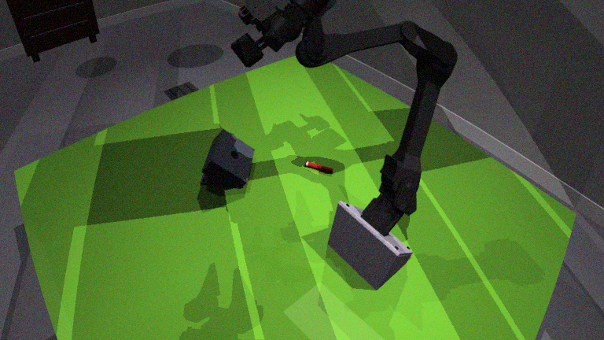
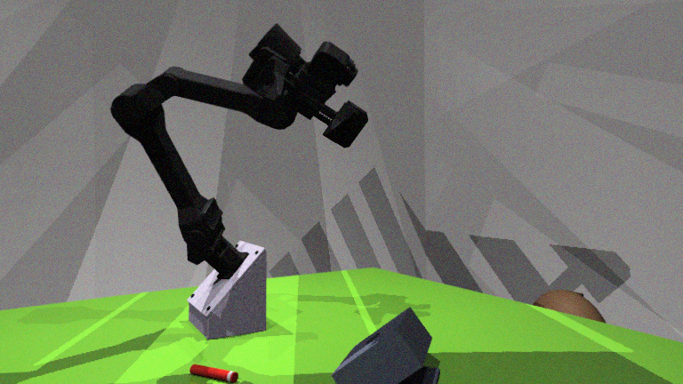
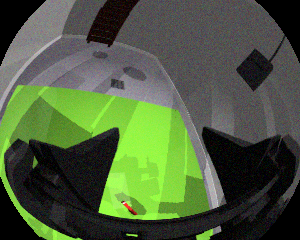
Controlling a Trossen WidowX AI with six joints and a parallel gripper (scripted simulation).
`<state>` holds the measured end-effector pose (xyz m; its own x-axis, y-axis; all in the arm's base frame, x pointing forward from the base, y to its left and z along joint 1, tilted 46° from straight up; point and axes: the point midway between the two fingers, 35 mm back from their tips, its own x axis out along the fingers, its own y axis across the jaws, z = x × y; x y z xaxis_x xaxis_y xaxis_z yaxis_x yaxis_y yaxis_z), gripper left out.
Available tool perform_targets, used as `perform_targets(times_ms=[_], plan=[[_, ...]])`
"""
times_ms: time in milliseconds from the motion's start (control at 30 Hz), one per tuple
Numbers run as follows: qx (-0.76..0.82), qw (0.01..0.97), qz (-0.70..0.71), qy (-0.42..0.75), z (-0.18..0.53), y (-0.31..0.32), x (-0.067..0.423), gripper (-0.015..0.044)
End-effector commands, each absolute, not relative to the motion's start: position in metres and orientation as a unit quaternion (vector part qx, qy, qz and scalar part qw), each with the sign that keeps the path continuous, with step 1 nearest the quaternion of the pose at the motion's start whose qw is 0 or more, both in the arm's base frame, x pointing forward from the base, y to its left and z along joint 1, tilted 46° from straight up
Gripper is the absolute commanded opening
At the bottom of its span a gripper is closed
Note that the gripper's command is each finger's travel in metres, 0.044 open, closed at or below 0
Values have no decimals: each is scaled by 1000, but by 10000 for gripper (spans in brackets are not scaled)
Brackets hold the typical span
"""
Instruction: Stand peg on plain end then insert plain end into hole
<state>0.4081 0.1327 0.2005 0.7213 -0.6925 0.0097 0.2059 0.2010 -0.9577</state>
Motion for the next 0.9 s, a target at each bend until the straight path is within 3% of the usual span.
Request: perform_targets(times_ms=[0,467,867], plan=[[-556,743,-302,220,200,132,409,426],[-599,701,-254,293,166,75,435,440],[-596,668,-200,399,125,14,430,440]])
